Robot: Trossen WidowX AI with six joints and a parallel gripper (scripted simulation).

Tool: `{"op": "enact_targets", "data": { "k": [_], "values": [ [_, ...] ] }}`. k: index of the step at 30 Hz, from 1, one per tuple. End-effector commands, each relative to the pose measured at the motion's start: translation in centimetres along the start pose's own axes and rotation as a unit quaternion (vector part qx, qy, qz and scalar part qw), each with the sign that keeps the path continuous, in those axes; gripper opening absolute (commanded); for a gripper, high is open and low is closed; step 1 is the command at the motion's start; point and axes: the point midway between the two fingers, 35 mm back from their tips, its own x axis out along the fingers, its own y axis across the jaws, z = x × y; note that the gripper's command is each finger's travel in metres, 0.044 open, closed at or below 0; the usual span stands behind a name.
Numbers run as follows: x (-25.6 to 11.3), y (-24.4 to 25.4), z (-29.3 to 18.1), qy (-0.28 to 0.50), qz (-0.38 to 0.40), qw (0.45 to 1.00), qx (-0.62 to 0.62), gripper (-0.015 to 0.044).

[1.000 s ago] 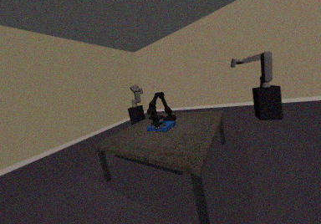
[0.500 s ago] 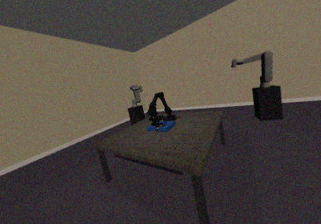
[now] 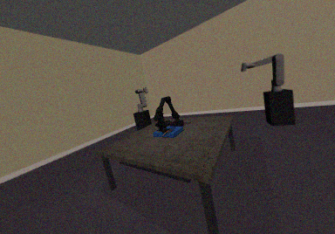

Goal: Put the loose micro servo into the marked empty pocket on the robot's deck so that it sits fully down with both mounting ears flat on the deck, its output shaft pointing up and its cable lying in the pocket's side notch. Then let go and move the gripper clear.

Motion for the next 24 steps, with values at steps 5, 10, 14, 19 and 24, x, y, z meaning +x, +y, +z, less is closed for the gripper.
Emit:
{"op": "enact_targets", "data": {
  "k": [5, 10, 14, 19, 24],
  "values": [
    [-3.4, 0.0, -0.5, 0.0, 0.001, 1.0, -0.002, 0.0188],
    [-3.5, 0.0, -0.7, 0.0, 0.001, 1.0, -0.002, 0.0188],
    [-4.0, 0.0, -1.6, 0.002, 0.0, 1.0, -0.003, 0.0266],
    [-7.3, 0.1, -5.9, 0.003, 0.001, 1.0, -0.003, 0.0398],
    [-9.7, 0.0, -10.7, 0.004, 0.001, 1.0, -0.002, 0.044]
  ]
}}
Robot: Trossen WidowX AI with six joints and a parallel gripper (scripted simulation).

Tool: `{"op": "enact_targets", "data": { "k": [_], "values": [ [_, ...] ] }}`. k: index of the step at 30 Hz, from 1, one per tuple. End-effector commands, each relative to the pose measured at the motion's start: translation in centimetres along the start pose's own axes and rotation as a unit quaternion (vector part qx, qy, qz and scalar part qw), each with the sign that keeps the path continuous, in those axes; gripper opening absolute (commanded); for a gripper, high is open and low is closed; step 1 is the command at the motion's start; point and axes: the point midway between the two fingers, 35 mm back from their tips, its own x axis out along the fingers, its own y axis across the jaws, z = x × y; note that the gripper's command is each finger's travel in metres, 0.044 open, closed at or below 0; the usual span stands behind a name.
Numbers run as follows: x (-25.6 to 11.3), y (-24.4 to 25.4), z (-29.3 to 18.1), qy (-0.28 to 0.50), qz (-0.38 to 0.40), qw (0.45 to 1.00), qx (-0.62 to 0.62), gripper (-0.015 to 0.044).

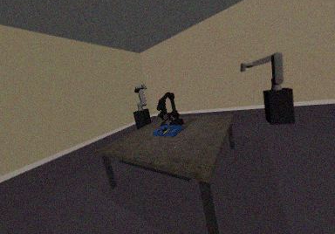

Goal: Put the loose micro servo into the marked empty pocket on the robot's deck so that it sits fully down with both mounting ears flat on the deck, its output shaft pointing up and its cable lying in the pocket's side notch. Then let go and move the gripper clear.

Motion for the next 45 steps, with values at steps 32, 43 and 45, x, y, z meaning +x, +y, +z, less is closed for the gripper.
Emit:
{"op": "enact_targets", "data": {
  "k": [32, 43, 45],
  "values": [
    [-6.0, 0.0, -2.2, -0.004, 0.0, 1.0, 0.0, 0.044],
    [-6.0, 0.0, -2.2, -0.004, 0.0, 1.0, 0.0, 0.044],
    [-6.0, 0.0, -2.2, -0.004, 0.0, 1.0, 0.0, 0.044]
  ]
}}
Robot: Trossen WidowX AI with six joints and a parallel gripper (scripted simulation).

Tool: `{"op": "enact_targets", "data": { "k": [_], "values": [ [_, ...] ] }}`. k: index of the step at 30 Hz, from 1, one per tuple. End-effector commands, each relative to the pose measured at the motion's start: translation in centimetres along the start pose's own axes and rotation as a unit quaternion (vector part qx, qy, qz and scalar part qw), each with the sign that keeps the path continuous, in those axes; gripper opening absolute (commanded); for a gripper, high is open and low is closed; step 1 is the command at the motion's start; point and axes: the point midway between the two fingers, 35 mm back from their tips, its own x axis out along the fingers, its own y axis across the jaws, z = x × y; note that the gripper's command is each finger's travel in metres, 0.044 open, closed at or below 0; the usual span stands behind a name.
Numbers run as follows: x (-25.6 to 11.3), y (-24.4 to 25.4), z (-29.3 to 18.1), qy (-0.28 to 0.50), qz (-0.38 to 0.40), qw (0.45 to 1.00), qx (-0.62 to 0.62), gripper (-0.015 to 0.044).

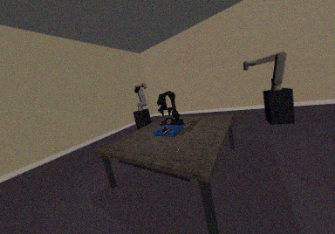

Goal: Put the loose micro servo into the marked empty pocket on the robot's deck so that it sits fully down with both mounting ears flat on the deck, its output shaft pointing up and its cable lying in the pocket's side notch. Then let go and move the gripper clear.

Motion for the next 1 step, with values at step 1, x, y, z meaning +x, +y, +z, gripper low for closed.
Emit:
{"op": "enact_targets", "data": {
  "k": [1],
  "values": [
    [-0.1, -0.01, -0.03, -0.002, 0.0, 1.0, 0.003, 0.044]
  ]
}}
